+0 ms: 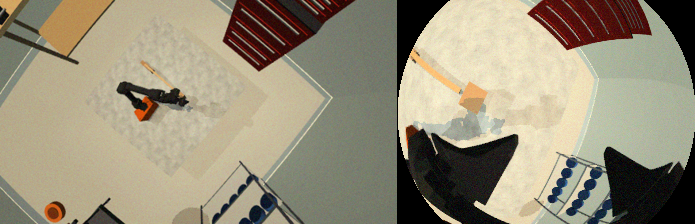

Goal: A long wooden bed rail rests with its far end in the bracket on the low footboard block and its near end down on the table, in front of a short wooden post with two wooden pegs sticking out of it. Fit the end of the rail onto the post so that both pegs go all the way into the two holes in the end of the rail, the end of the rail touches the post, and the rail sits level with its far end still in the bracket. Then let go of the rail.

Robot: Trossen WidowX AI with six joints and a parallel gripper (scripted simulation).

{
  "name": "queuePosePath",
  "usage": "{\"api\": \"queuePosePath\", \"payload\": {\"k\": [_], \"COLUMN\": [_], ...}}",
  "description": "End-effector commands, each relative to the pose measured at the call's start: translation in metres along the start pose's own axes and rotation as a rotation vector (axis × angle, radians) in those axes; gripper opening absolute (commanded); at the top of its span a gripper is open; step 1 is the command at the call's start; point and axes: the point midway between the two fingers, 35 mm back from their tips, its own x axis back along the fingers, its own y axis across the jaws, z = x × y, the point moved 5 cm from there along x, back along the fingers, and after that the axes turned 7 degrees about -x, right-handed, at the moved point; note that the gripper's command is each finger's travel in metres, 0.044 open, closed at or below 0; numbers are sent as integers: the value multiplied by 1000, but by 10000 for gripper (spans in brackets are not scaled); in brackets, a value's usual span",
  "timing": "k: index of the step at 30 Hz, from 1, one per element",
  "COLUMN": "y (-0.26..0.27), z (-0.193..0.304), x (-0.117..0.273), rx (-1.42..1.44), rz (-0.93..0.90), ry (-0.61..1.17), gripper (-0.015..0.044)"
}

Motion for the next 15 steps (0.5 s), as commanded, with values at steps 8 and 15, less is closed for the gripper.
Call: {"api": "queuePosePath", "payload": {"k": [8,15], "y": [141,245], "z": [-51,-53], "x": [-52,-68], "rx": [497,918], "rz": [-442,-769], "ry": [-29,-125], "gripper": [440,440]}}
